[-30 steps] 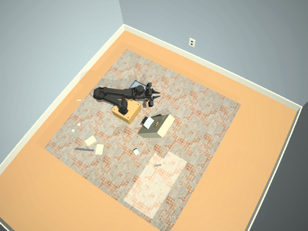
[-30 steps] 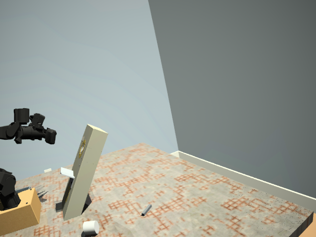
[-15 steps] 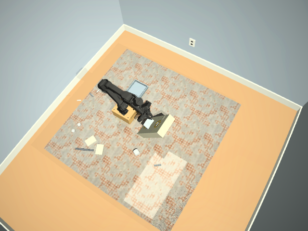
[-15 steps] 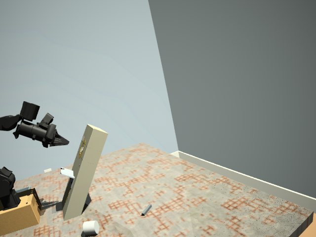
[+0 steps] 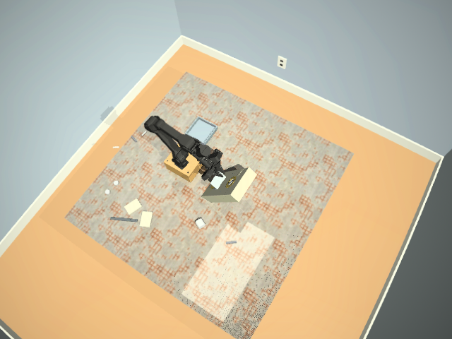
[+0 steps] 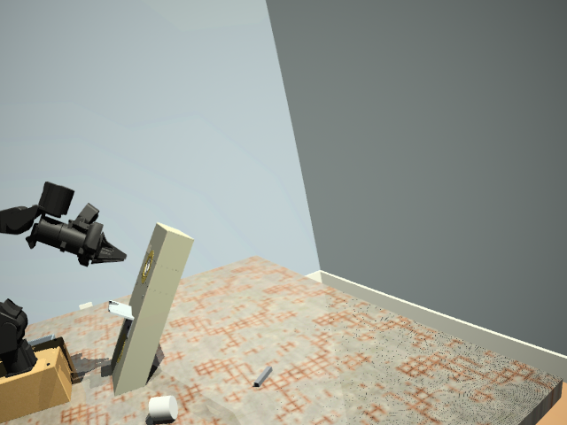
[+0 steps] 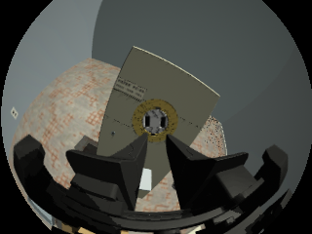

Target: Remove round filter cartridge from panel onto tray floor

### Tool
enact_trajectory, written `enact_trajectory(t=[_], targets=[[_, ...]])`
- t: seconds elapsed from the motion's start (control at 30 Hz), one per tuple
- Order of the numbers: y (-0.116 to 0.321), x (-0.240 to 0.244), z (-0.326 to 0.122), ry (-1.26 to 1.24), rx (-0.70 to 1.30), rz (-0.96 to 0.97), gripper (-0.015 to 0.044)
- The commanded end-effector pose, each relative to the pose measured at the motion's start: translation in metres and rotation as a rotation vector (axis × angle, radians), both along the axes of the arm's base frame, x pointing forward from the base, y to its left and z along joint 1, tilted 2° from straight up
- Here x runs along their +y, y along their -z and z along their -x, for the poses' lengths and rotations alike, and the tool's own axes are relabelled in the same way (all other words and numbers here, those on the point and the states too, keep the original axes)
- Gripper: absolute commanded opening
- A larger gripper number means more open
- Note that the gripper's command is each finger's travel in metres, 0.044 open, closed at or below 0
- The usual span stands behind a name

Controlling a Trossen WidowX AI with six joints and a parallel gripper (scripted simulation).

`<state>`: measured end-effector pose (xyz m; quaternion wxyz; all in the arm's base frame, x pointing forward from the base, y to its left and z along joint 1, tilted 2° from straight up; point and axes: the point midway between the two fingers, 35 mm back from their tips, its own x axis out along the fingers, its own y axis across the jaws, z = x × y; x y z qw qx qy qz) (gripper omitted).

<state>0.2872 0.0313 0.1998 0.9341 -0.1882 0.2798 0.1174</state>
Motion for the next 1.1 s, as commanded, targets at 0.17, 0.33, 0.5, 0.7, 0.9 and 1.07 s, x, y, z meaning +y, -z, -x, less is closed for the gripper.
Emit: enact_trajectory(t=[0.17, 0.33, 0.5, 0.7, 0.9, 1.07], targets=[[0.009, 0.001, -0.013, 0.001, 0.003, 0.009, 0.0104], [0.014, 0.002, -0.019, 0.001, 0.002, 0.009, 0.0104], [0.018, 0.003, -0.026, 0.001, 0.002, 0.009, 0.0104], [0.024, 0.004, -0.033, 0.001, 0.001, 0.008, 0.0104], [0.030, 0.005, -0.040, 0.001, 0.000, 0.008, 0.0104], [0.030, 0.004, -0.040, 0.001, 0.000, 0.008, 0.0104]])
